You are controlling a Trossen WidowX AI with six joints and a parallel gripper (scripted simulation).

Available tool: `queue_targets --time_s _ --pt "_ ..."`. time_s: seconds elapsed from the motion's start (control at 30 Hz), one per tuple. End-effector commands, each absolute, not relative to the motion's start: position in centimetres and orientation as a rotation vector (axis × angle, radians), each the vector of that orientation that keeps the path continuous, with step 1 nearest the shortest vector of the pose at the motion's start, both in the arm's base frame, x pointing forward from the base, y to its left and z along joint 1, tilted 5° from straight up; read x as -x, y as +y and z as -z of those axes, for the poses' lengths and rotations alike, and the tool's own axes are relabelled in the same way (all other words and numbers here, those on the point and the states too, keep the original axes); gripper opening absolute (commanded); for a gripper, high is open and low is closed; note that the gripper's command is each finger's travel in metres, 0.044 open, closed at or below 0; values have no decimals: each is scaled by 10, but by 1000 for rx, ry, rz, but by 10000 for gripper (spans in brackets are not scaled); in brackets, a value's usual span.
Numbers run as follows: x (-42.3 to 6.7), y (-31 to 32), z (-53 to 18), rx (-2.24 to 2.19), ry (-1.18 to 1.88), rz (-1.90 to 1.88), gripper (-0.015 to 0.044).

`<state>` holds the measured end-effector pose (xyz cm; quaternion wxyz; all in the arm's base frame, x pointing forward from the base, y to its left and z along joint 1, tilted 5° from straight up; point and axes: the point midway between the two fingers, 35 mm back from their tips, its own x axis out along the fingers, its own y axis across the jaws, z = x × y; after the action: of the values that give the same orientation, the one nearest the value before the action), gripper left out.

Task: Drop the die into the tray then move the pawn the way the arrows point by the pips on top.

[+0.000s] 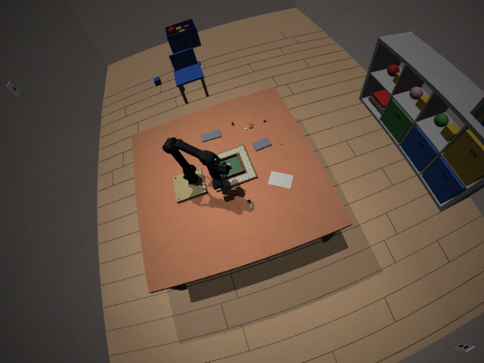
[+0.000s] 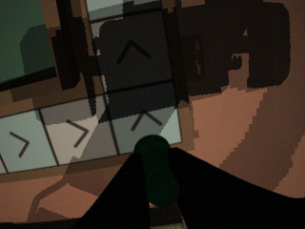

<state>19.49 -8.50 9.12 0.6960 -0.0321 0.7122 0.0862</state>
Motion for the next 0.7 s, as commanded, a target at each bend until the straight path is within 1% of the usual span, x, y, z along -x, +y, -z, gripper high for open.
queue_targets --time_s 0.0,0.3,0.47,0.67 --pt "-195 -86 -113 82 1584 -188 0" --pt "-188 -85 -157 82 1585 -190 0" --pt "-188 -84 -160 82 1585 -190 0" --pt "-216 -83 -158 83 1583 -189 0"
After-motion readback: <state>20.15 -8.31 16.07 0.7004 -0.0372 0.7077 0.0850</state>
